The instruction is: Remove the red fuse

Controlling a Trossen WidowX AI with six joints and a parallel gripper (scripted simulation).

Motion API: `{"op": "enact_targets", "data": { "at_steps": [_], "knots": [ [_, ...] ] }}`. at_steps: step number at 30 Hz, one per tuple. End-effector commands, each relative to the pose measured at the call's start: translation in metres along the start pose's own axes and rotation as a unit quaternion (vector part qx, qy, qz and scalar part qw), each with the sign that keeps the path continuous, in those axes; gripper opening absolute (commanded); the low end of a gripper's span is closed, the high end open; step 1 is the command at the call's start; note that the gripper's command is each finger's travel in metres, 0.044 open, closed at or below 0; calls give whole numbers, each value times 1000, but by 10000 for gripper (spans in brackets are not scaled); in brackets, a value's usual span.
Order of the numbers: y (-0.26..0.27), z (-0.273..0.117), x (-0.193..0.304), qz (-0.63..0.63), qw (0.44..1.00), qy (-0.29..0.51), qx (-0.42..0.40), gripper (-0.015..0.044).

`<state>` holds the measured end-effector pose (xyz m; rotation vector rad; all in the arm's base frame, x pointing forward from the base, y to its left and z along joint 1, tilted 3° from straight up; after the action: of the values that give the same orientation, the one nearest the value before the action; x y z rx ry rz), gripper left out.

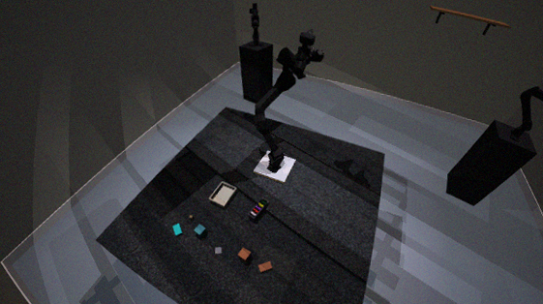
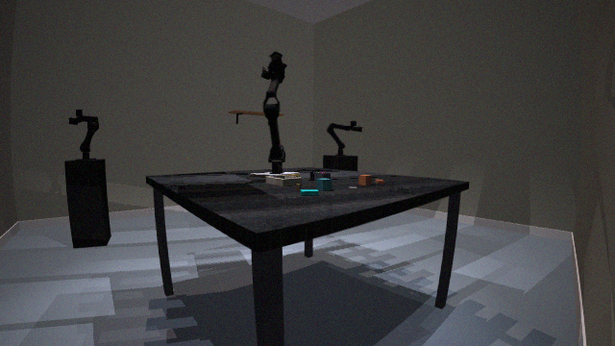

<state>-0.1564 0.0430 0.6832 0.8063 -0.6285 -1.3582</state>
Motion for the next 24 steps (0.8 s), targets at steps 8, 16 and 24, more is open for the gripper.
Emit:
{"op": "enact_targets", "data": {
  "at_steps": [8,16,24],
  "knots": [
    [-31,-8,-62,-2,992,-117,44,190],
    [-60,-52,-150,-17,952,-290,98,74],
    [-78,-132,-230,-17,876,-461,143,74]
  ]
}}
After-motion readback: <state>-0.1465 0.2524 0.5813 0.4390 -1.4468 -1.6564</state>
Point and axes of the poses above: the point midway between the two fingers, 35 mm back from their tips, its own z axis out along the fingers, its own y axis across the jaws, x = y × z, the point moved 4 cm from there along -z, back along the fingers, and after that the axes turned 15 degrees about -z, right-handed, at the moved point
